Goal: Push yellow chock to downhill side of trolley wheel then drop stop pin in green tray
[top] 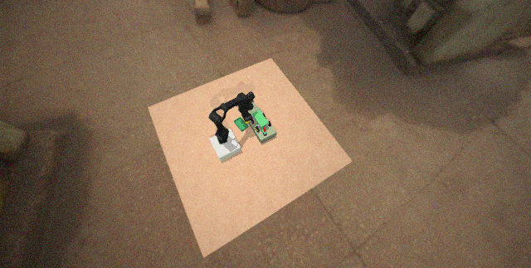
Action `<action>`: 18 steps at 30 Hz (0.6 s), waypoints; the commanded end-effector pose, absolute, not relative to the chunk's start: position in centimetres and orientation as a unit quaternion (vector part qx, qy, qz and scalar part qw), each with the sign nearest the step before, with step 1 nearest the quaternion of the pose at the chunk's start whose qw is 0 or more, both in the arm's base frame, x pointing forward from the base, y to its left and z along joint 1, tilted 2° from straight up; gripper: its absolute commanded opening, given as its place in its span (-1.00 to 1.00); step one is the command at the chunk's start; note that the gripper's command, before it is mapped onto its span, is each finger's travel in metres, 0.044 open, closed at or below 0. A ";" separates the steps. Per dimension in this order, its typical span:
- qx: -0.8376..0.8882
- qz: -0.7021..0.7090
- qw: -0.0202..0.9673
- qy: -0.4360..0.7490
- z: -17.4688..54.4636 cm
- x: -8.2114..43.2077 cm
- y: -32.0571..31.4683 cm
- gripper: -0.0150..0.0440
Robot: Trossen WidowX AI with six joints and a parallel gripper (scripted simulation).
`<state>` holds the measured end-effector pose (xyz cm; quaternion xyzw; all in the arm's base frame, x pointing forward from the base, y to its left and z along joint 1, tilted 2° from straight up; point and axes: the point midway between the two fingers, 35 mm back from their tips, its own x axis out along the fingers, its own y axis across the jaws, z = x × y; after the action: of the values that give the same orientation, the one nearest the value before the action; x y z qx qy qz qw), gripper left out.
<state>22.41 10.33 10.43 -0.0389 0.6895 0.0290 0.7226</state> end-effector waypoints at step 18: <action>-0.056 0.007 0.726 0.685 10.4 23.7 17.0 -0.49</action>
<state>23.57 16.47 10.26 -0.0436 0.6875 0.0228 0.7245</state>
